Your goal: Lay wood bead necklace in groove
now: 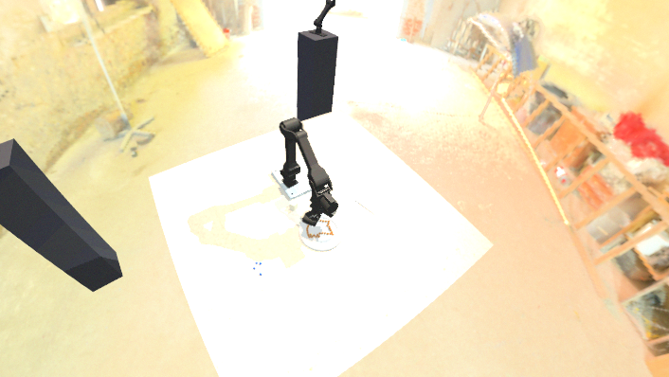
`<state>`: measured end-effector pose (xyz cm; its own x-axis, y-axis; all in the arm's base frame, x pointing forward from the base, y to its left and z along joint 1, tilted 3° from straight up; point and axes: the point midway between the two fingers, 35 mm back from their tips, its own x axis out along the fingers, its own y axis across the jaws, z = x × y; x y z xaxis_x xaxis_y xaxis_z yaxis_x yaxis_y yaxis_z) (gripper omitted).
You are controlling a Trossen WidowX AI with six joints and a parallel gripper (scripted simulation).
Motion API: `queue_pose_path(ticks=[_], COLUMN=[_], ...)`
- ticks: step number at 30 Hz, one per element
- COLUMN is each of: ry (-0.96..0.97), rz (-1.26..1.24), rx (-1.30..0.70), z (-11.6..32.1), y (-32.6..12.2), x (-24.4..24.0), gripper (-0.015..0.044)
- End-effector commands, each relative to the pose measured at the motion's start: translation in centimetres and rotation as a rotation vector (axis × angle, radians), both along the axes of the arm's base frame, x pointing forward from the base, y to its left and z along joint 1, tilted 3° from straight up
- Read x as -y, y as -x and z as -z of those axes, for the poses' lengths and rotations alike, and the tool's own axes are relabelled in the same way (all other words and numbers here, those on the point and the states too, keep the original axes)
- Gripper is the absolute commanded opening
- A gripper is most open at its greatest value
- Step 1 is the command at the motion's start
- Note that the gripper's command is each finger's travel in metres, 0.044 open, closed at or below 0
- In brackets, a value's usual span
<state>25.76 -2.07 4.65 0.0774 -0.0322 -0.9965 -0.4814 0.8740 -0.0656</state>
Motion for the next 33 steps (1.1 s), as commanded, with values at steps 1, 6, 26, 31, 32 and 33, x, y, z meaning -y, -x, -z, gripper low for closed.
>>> queue_pose_path(ticks=[1,6,26,31,32,33], ry=[-0.001,-0.001,-0.002,-0.005,-0.008,-0.011], rz=[0.000,0.001,0.005,0.051,0.085,0.118], rx=[0.001,-0.001,-0.004,-0.003,-0.001,0.000], z=[0.0,-0.2,-0.5,-1.4,-2.1,-2.8], y=[0.0,0.1,0.2,-0.1,-0.3,-0.4], x=[0.0,0.0,0.0,-0.1,-0.2,-0.3], gripper=[0.0236,0.0368,0.0440,0.0361,0.0335,0.0309])
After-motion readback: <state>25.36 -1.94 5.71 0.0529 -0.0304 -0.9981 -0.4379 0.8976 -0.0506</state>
